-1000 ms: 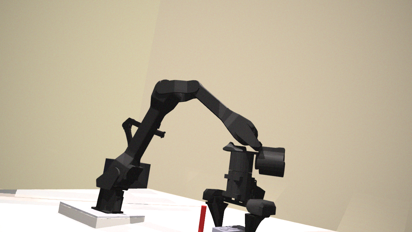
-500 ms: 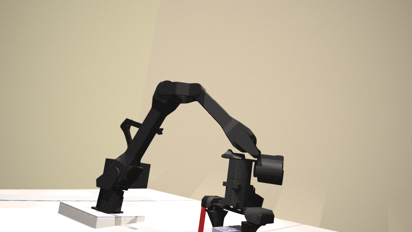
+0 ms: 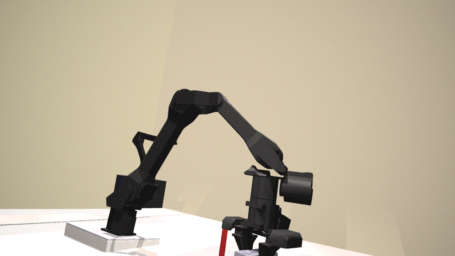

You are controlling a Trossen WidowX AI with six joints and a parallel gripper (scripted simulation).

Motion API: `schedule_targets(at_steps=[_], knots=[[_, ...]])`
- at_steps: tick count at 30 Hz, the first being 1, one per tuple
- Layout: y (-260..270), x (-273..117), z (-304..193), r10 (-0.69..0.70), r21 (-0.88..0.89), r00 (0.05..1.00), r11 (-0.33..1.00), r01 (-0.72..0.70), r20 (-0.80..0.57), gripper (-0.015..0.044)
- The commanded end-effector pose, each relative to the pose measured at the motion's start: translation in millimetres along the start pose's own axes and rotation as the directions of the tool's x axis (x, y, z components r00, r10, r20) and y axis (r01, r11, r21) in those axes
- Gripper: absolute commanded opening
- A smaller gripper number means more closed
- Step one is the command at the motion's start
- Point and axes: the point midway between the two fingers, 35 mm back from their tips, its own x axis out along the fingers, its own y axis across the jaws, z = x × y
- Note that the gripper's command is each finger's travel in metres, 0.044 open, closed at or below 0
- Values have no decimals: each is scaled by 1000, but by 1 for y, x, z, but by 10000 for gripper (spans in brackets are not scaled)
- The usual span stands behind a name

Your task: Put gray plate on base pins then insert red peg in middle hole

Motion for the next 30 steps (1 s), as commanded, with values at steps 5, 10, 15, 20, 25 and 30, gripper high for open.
schedule_targets(at_steps=[5, 10, 15, 20, 25, 30], knots=[[-6, -4, 2, -35, 34, 999, 999, 34, 13, 0], [-10, -12, 4, -46, 45, 999, 998, 46, 17, 0], [-12, -26, 6, -41, 39, 999, 998, 40, 16, 0], [-13, -42, 8, -36, 35, 999, 999, 35, 14, 0], [-13, -58, 10, -31, 31, 999, 999, 31, 12, 0], [-13, -73, 11, -25, 26, 1000, 999, 25, 10, 0]])
